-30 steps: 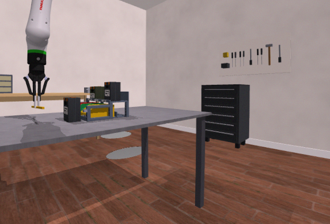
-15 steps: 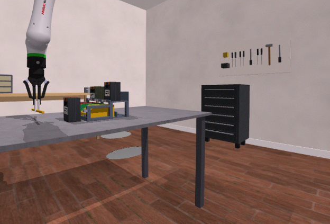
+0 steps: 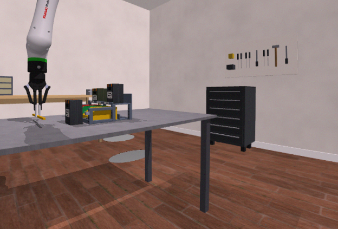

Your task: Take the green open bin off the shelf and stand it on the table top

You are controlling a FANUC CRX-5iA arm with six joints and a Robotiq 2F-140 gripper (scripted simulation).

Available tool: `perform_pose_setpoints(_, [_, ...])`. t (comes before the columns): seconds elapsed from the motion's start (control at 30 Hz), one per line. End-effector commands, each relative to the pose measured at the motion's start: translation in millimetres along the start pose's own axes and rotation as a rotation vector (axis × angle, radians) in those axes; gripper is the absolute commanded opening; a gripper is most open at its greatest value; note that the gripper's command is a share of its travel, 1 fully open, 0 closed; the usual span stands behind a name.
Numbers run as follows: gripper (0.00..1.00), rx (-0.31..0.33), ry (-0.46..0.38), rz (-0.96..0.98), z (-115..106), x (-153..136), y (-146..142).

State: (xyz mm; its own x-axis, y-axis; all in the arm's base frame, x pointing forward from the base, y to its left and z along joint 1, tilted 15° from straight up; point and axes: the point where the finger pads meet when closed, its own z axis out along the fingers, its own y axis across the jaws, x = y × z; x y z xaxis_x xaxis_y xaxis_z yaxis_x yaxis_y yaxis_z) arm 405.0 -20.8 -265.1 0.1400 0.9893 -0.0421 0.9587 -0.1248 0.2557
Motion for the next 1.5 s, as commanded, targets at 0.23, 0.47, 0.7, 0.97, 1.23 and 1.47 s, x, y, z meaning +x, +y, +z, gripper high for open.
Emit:
perform_pose_setpoints(0.23, [0.0,0.0,0.041,0.0,4.2,-0.1,0.2])
perform_pose_setpoints(0.47, [0.0,0.0,0.041,0.0,24.3,0.6,0.2])
perform_pose_setpoints(0.7, [0.0,0.0,0.041,0.0,24.3,0.6,0.2])
perform_pose_setpoints(0.97, [0.0,0.0,0.027,0.0,29.7,0.8,0.2])
perform_pose_setpoints(1.23, [0.0,0.0,0.041,0.0,33.2,0.8,0.2])
perform_pose_setpoints(1.47, [0.57,0.0,0.009,0.0,33.3,1.0,0.1])
